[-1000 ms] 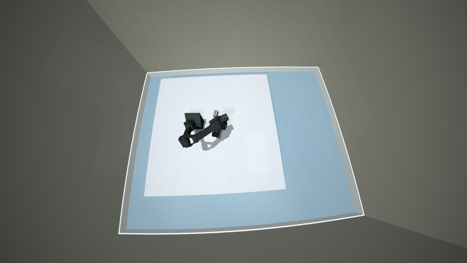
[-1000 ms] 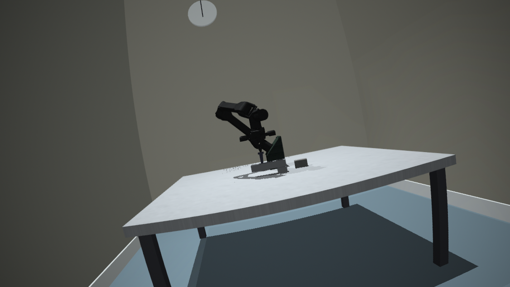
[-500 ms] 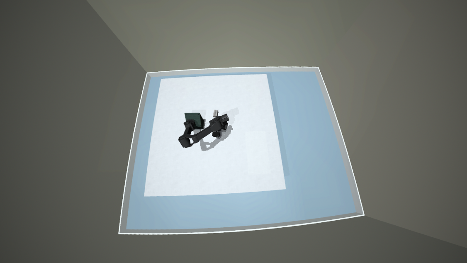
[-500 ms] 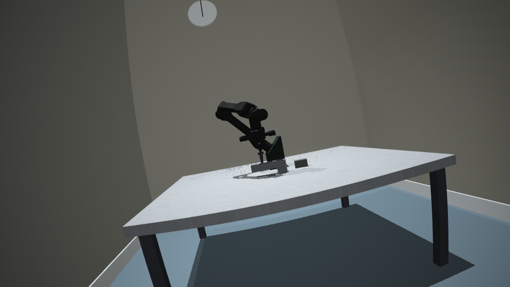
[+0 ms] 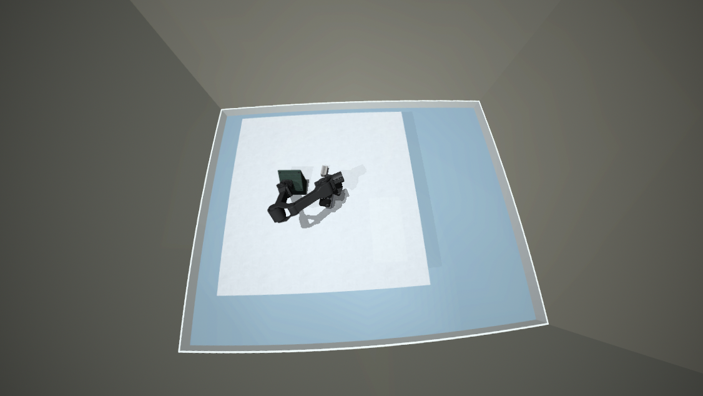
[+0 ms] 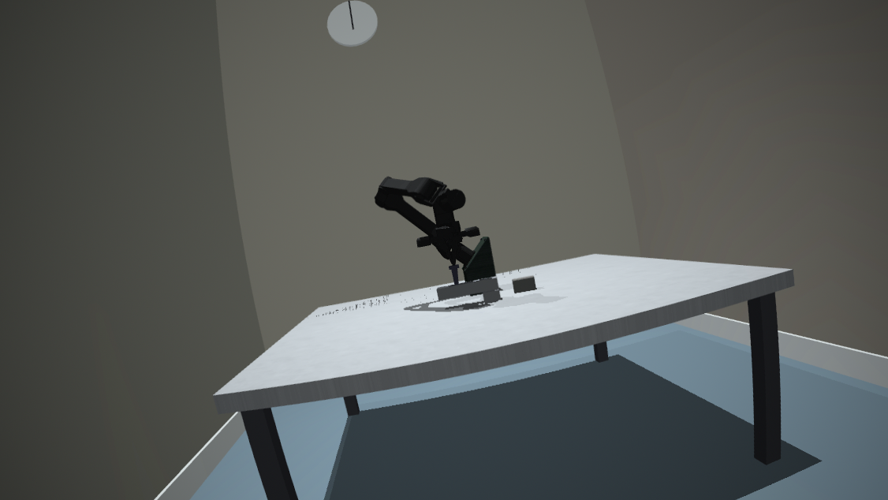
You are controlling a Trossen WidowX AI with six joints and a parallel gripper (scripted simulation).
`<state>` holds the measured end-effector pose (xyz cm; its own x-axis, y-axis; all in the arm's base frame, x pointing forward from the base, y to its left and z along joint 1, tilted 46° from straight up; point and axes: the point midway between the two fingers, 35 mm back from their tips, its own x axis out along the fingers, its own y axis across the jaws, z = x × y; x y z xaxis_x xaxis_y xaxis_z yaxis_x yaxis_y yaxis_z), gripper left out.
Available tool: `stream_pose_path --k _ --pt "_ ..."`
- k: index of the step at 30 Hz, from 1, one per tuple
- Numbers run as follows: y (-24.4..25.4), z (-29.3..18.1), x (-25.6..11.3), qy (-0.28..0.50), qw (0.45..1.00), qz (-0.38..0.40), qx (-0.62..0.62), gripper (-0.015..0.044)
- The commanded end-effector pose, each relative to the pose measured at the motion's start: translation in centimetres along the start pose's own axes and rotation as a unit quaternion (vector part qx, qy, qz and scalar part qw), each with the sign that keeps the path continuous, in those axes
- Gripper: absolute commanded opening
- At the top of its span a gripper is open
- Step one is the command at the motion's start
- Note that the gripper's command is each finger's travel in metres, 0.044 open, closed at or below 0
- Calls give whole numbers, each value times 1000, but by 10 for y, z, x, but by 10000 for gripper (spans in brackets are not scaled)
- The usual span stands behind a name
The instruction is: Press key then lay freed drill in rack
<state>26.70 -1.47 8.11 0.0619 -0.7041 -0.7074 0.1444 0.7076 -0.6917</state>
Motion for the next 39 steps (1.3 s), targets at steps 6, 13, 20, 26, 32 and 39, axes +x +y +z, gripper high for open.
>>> stream_pose_path --k 6,13,20,26,32,39 --pt "-1 -8 13 16 1000 -7 -4 0" --pt "-1 -8 16 16 1000 -7 -4 0" --pt "-2 -8 19 16 1000 -7 -4 0" --pt "-2 -9 21 16 1000 -7 -4 0" --pt "-2 -9 24 16 1000 -7 -4 0" --pt "-2 -9 28 16 1000 -7 -4 0"
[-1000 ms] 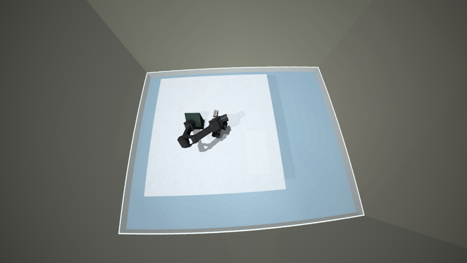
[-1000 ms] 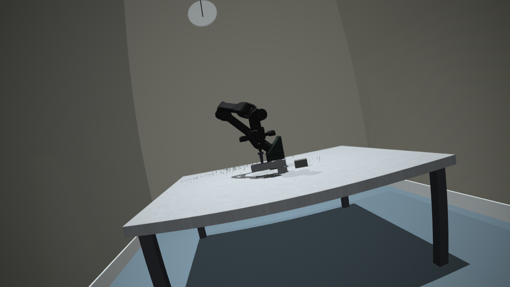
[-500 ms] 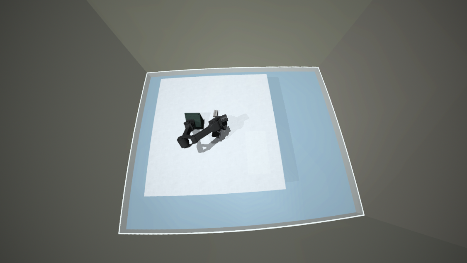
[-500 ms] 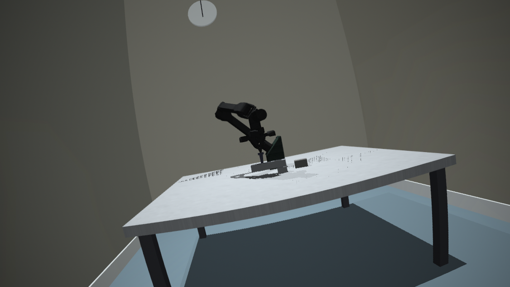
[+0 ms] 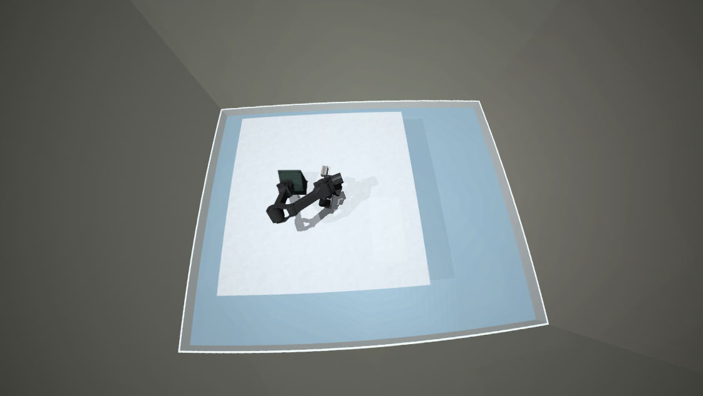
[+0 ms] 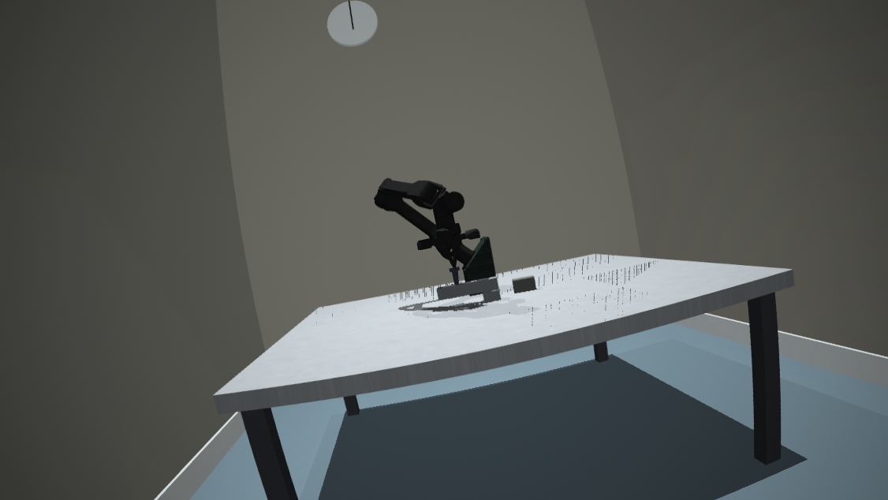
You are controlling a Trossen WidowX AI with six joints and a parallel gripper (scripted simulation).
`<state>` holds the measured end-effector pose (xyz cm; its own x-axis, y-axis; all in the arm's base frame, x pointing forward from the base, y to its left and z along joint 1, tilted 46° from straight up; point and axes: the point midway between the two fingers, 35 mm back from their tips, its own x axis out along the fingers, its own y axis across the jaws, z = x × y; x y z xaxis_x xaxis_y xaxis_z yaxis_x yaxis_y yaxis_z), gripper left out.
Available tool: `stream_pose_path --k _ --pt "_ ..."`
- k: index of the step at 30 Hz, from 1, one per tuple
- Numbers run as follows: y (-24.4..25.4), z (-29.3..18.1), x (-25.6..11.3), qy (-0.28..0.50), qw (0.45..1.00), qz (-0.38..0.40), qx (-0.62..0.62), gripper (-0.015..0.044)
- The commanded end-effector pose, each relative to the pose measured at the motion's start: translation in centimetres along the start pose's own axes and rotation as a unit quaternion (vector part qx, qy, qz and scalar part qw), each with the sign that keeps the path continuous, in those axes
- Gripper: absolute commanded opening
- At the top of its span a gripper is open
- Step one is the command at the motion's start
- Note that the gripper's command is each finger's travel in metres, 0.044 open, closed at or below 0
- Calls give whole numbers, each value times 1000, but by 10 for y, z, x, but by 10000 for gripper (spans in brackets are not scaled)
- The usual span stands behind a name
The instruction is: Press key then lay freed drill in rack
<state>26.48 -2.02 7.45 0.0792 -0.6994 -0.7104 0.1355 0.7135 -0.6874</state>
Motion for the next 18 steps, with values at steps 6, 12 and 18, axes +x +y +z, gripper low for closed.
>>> stream_pose_path --k 6,12,18 --pt "-1 -4 10 24 1000 -10 0 79" --pt "2 4 -48 25 1000 -9 -1 236" --pt "18 9 -39 18 997 -5 -77 394"
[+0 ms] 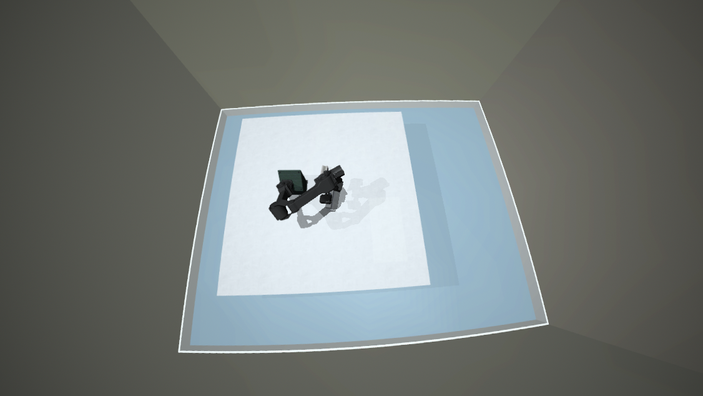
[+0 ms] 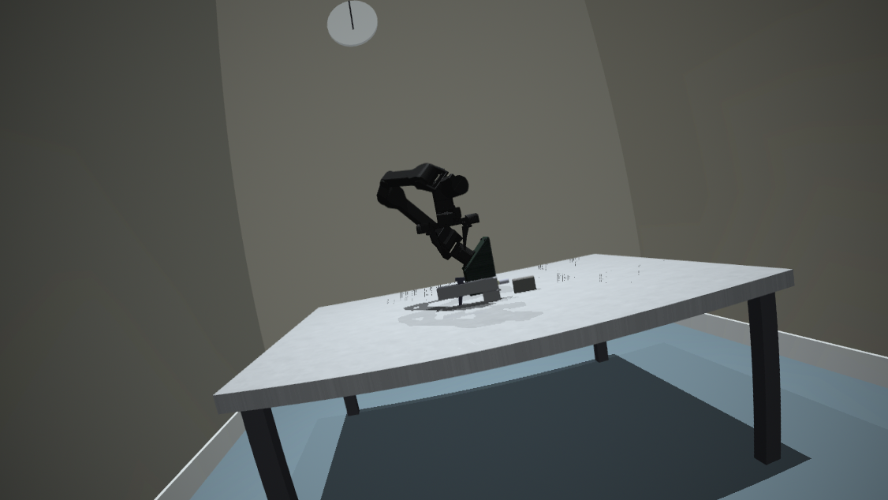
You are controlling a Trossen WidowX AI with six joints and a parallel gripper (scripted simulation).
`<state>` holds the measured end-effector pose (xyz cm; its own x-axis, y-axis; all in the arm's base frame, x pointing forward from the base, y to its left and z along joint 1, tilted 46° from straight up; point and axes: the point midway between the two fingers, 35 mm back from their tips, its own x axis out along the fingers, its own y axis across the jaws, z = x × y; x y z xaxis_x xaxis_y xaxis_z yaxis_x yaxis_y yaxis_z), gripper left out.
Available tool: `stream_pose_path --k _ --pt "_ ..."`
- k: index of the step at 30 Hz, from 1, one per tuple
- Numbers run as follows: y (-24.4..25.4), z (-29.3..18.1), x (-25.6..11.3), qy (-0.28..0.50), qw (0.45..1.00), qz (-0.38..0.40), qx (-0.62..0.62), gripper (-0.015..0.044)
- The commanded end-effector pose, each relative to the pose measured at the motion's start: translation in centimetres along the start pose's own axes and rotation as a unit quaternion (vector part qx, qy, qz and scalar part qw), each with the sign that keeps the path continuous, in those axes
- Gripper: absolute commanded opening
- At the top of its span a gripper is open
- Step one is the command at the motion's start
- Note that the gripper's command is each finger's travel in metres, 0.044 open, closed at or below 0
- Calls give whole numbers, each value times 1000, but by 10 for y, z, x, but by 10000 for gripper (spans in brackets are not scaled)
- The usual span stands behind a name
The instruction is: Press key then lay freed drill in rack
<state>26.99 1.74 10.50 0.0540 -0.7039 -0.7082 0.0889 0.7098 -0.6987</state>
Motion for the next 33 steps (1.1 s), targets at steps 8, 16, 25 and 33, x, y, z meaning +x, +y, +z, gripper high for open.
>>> stream_pose_path --k 8,16,25,33 --pt "98 10 57 9 890 2 -456 440" --pt "152 -1 96 10 730 6 -684 440" --pt "153 -1 97 10 725 6 -689 440" --pt "153 -1 97 10 725 6 -689 440"
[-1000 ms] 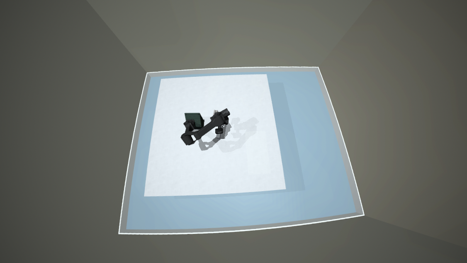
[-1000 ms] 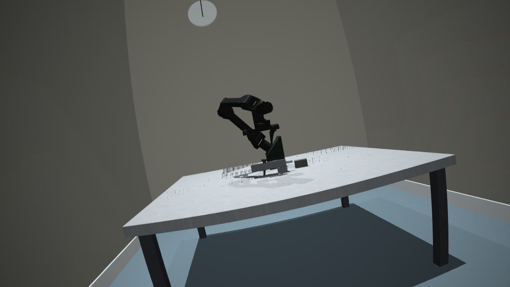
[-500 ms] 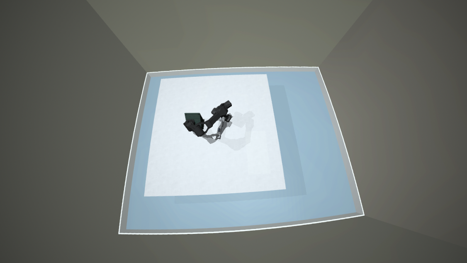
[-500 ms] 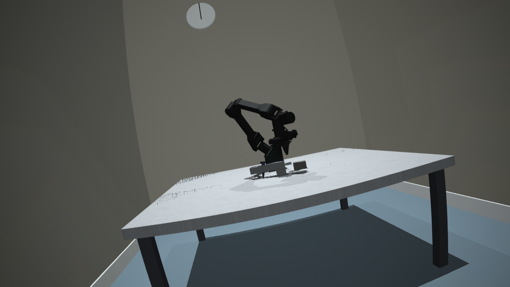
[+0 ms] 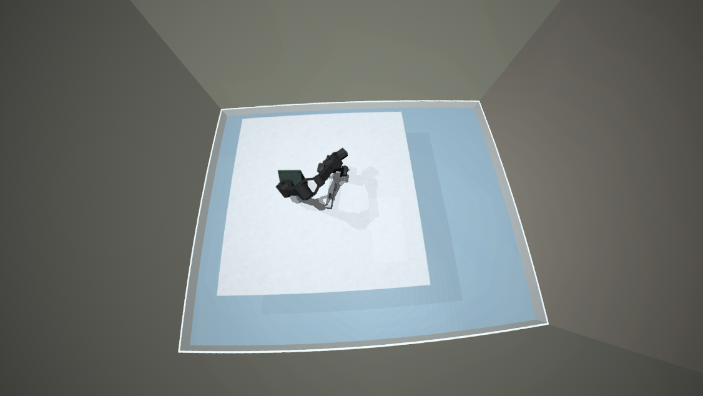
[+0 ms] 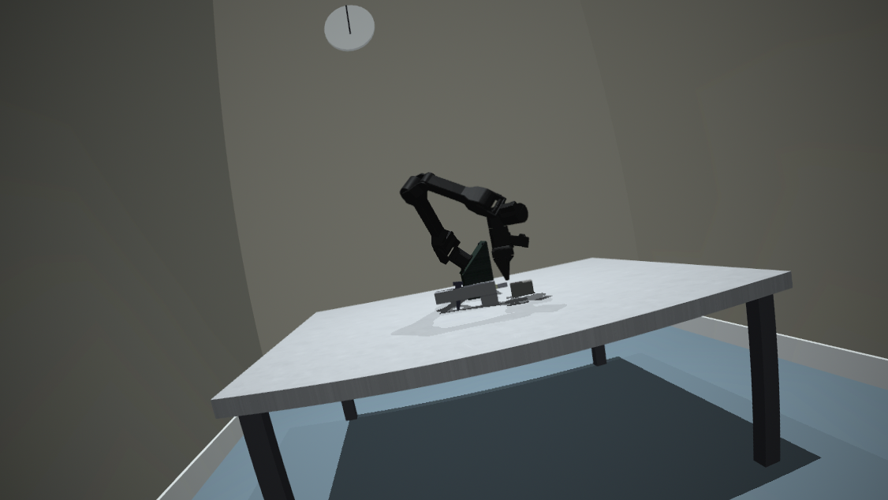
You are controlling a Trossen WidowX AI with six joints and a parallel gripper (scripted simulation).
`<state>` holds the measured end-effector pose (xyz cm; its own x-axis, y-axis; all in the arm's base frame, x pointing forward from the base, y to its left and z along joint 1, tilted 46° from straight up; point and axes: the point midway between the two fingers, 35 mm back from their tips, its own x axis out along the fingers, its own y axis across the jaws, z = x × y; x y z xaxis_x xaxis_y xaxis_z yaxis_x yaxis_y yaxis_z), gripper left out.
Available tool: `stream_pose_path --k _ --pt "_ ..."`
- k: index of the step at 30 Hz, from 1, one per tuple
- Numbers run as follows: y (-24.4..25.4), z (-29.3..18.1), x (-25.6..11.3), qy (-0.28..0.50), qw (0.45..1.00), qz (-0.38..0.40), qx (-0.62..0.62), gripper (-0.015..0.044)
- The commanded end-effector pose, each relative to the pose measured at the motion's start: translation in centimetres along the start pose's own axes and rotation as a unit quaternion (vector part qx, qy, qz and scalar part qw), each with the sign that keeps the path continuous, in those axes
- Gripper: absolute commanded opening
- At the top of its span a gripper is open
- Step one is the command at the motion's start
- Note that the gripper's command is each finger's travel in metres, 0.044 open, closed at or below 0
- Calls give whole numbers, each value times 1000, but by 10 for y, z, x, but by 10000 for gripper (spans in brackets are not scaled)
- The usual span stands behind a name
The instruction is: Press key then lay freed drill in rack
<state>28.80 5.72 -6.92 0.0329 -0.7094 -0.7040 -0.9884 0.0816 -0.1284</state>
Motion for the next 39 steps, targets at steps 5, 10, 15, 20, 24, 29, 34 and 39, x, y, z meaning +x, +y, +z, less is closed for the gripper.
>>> stream_pose_path --k 5,10,15,20,24,29,34,39 --pt "1 1 2 -1 1000 1 -5 440" --pt "0 -1 10 -2 1000 1 -5 440" --pt "0 -3 18 -2 1000 1 -5 440" --pt "0 -5 25 -2 1000 1 -5 440" --pt "0 -7 32 -1 1000 1 -5 440" --pt "0 -9 39 -1 1000 1 -5 440" --pt "1 -12 47 0 1000 1 -5 440" --pt "1 -13 52 0 1000 1 -5 440"
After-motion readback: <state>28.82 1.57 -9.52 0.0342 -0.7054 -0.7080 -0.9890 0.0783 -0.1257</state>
